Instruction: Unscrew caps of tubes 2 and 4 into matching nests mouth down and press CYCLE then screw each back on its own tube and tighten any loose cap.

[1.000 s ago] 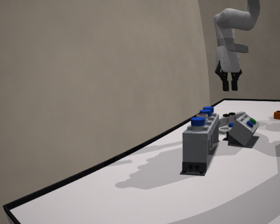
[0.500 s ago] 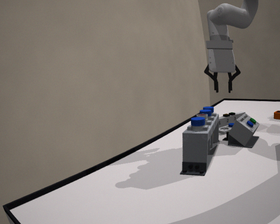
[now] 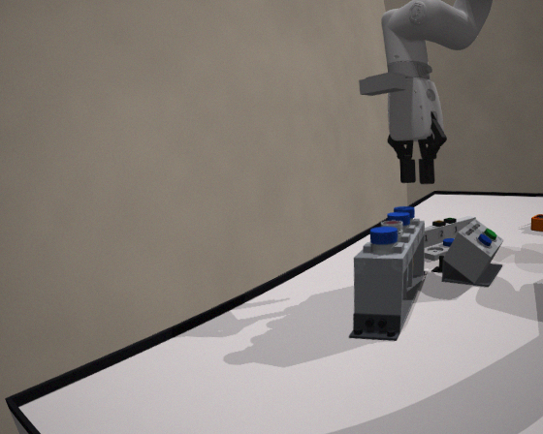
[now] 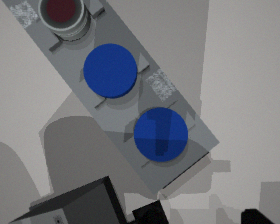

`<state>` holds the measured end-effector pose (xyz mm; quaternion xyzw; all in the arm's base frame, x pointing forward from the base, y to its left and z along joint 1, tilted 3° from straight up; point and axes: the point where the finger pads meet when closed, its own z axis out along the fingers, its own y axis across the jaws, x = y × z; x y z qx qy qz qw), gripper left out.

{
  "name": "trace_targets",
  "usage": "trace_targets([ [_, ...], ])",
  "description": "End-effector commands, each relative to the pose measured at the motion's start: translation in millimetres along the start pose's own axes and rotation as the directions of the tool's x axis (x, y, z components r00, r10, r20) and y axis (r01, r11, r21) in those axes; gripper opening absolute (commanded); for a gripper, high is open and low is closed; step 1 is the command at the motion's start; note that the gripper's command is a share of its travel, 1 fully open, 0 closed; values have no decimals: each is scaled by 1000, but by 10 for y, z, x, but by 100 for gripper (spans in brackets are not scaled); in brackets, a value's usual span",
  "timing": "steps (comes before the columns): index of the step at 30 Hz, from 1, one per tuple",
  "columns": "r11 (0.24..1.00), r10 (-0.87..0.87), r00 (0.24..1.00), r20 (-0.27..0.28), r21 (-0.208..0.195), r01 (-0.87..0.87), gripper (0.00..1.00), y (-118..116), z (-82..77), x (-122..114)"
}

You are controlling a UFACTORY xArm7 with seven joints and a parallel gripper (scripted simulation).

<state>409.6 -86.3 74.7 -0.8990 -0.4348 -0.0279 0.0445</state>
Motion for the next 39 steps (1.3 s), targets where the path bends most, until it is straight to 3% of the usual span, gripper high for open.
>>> trace_targets([
  [1, 993, 117, 992, 50, -35, -116, 46, -73, 3, 264],
  [5, 993, 117, 992, 49, -35, -116, 46, -172, 20, 533],
  [15, 993, 117, 992, 49, -35, -116, 46, -171, 109, 528],
  [24, 993, 117, 992, 49, -35, -116, 46, -163, 374, 515],
  [39, 993, 117, 992, 49, -35, -116, 46, -163, 409, 512],
])
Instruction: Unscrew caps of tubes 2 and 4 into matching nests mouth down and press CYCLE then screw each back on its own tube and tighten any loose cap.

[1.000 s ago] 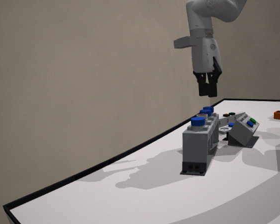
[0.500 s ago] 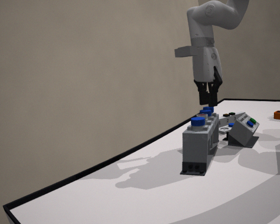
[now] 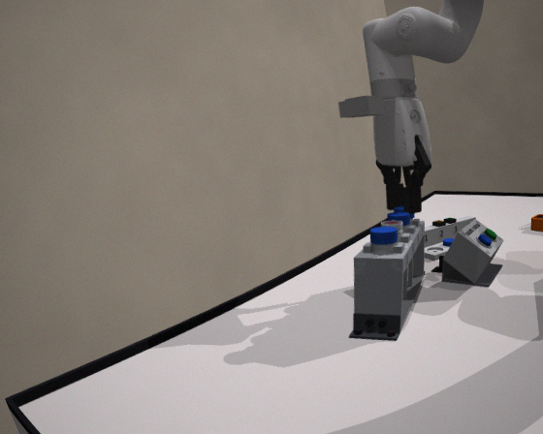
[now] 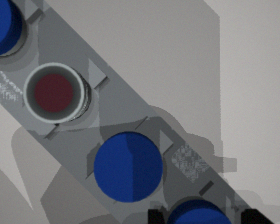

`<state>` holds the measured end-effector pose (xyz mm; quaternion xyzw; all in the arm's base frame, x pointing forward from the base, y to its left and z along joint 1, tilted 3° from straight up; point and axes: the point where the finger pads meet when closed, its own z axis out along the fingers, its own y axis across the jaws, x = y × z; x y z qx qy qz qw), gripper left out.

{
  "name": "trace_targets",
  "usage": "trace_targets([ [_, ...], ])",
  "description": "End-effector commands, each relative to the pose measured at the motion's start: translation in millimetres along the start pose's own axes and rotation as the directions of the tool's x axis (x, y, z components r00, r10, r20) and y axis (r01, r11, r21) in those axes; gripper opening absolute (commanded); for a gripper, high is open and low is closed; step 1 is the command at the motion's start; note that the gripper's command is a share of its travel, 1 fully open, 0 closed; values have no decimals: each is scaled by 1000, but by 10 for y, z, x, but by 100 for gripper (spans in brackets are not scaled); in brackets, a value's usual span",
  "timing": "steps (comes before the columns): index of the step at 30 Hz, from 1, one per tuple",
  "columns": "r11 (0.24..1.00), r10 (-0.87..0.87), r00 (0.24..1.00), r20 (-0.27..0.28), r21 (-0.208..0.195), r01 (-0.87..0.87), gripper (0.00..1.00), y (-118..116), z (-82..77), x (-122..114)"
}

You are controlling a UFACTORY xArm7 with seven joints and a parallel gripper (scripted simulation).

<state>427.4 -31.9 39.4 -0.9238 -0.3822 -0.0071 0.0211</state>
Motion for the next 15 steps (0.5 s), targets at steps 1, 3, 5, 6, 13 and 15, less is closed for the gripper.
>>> trace_targets([
  [1, 1000, 0, 1000, -3, -3, 0, 46, 13, 4, 10],
  [3, 1000, 0, 1000, -3, -3, 0, 46, 13, 14, 10],
  [5, 1000, 0, 1000, -3, -3, 0, 46, 13, 24, 10],
  [6, 1000, 0, 1000, -3, -3, 0, 46, 13, 29, 10],
  [13, 1000, 0, 1000, -3, -3, 0, 46, 13, 54, 10],
  [15, 1000, 0, 1000, -3, -3, 0, 46, 13, 64, 10],
])
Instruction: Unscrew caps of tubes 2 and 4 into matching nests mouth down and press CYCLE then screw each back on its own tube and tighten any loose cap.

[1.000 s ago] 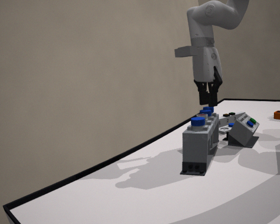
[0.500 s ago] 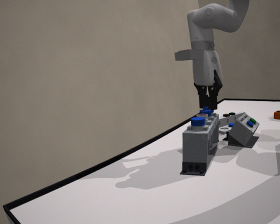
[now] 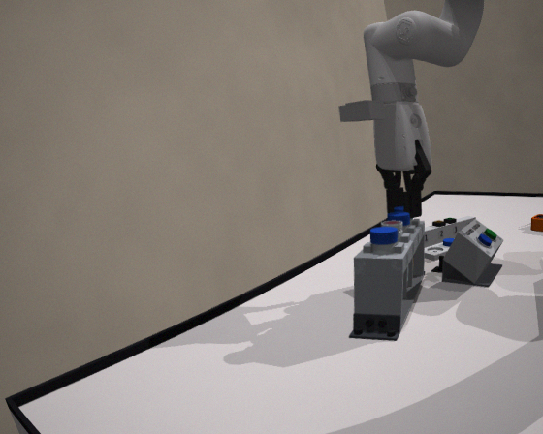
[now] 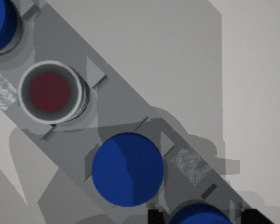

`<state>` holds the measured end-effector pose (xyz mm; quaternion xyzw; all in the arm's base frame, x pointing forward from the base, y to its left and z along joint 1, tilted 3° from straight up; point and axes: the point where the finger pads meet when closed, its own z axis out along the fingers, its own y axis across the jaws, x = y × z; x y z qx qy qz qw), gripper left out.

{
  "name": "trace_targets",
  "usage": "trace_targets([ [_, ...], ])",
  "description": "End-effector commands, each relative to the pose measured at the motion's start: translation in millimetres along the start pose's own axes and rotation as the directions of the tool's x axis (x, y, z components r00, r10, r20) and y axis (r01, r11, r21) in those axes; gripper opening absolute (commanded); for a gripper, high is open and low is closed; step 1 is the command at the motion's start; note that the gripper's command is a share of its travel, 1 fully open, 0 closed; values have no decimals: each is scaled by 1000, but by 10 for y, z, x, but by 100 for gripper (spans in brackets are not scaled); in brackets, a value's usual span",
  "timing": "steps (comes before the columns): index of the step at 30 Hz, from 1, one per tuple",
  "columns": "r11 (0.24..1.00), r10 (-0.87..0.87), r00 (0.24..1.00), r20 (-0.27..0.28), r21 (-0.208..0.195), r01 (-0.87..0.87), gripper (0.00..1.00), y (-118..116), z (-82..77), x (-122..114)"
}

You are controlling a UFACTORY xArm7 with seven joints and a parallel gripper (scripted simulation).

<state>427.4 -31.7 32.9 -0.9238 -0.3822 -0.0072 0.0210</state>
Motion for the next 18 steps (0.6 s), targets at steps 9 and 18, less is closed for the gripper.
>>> trace_targets([
  [9, 1000, 0, 1000, -3, -3, 0, 0, 13, -1, 10],
  [18, 1000, 0, 1000, -3, -3, 0, 0, 13, -2, 10],
])
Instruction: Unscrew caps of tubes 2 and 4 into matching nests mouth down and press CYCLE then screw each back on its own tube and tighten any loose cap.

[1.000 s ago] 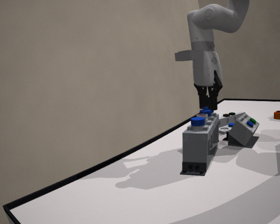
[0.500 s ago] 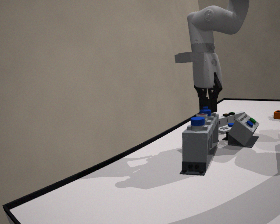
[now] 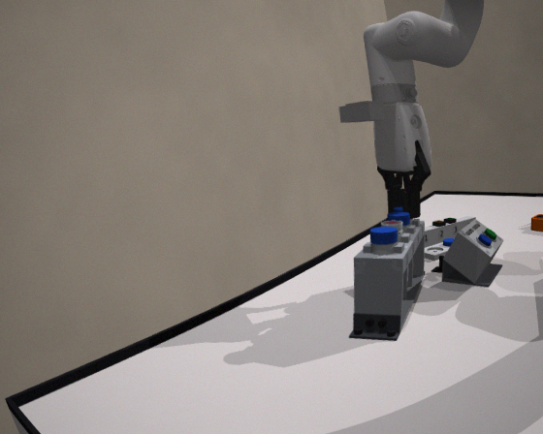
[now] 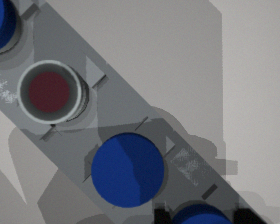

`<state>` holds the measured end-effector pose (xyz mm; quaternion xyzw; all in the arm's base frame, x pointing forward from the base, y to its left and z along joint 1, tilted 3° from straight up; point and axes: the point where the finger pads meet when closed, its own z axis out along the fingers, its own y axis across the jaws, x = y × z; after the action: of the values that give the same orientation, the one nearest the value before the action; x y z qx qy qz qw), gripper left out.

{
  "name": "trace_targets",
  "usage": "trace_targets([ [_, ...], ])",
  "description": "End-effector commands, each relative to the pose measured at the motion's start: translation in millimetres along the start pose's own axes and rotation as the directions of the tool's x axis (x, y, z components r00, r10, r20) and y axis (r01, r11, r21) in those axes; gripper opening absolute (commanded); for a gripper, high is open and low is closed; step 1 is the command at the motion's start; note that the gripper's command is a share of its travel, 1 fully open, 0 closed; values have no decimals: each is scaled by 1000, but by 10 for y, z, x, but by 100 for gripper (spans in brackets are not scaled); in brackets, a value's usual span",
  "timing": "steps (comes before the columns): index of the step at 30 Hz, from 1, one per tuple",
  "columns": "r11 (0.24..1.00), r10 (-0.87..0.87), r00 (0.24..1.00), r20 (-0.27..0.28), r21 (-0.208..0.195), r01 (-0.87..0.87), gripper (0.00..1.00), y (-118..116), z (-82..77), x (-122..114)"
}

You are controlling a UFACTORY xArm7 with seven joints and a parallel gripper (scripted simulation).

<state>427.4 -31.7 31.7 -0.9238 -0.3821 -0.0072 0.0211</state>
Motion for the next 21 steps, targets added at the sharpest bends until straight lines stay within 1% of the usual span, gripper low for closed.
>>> trace_targets([
  [1, 999, -50, 999, -3, -3, 50, 0, 12, -14, 11],
  [5, 969, -247, 969, -2, -4, 247, 0, 13, -15, 11],
  [9, 900, -435, 901, -1, -4, 435, 0, 12, -16, 11],
  [11, 900, -435, 901, -1, -4, 435, 0, 12, -16, 11],
  [16, 765, -644, 765, 0, -4, 644, 0, 13, -18, 11],
  [21, 582, -813, 582, 1, -4, 813, 0, 12, -20, 11],
])
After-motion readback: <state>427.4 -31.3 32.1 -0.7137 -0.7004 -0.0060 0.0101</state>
